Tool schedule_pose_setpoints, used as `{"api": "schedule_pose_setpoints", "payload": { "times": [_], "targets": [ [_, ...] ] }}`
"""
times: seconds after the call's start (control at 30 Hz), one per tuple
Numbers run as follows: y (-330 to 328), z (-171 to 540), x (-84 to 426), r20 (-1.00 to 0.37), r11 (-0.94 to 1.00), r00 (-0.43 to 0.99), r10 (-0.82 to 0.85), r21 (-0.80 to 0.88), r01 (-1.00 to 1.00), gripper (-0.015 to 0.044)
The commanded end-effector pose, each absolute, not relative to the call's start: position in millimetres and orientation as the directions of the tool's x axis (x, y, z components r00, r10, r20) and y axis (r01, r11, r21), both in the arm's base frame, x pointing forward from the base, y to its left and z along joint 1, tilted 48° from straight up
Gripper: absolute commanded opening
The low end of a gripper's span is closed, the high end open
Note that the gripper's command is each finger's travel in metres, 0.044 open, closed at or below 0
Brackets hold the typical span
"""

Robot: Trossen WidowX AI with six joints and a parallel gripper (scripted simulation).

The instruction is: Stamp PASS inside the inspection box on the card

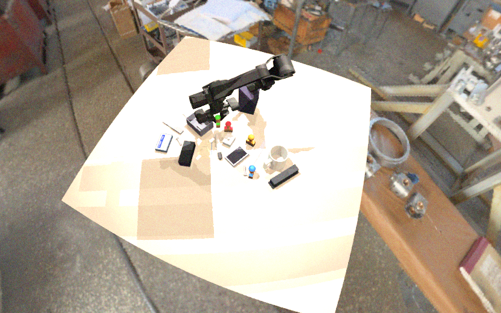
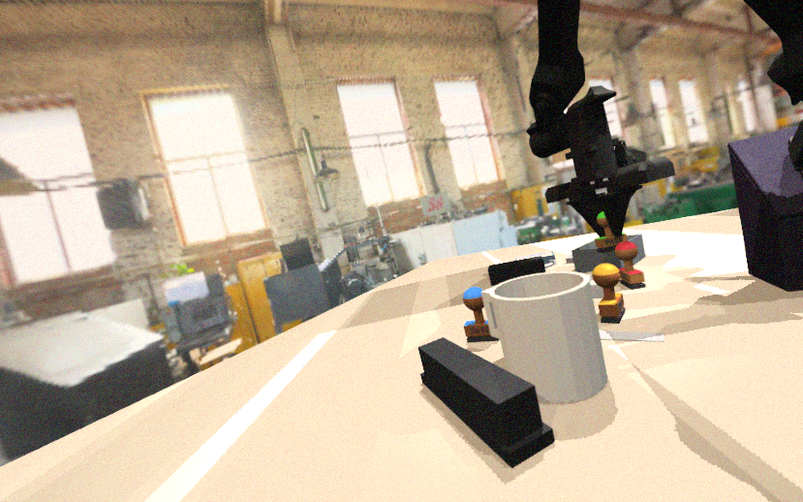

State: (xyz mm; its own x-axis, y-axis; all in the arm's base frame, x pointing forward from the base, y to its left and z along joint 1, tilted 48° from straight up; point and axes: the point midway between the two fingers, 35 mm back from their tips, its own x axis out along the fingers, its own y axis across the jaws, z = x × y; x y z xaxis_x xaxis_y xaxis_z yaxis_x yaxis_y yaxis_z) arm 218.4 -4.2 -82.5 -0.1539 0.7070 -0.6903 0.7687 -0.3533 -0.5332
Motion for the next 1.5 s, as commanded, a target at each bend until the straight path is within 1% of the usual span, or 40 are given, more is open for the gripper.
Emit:
{"api": "schedule_pose_setpoints", "payload": {
  "times": [0.0,0.87,1.2,1.33,1.47],
  "targets": [
    [1,-87,217,-0.687,-0.356,-0.153,0.710,-0.538,0.764,0.0000],
    [31,-113,209,-0.684,-0.353,-0.154,0.713,-0.540,0.764,0.0000],
    [28,-111,210,-0.686,-0.350,-0.156,0.710,-0.536,0.768,0.0257],
    [21,-106,214,-0.688,-0.352,-0.154,0.709,-0.535,0.768,0.0257],
    [-27,-64,227,-0.692,-0.359,-0.153,0.705,-0.534,0.765,0.0257]
  ]
}}
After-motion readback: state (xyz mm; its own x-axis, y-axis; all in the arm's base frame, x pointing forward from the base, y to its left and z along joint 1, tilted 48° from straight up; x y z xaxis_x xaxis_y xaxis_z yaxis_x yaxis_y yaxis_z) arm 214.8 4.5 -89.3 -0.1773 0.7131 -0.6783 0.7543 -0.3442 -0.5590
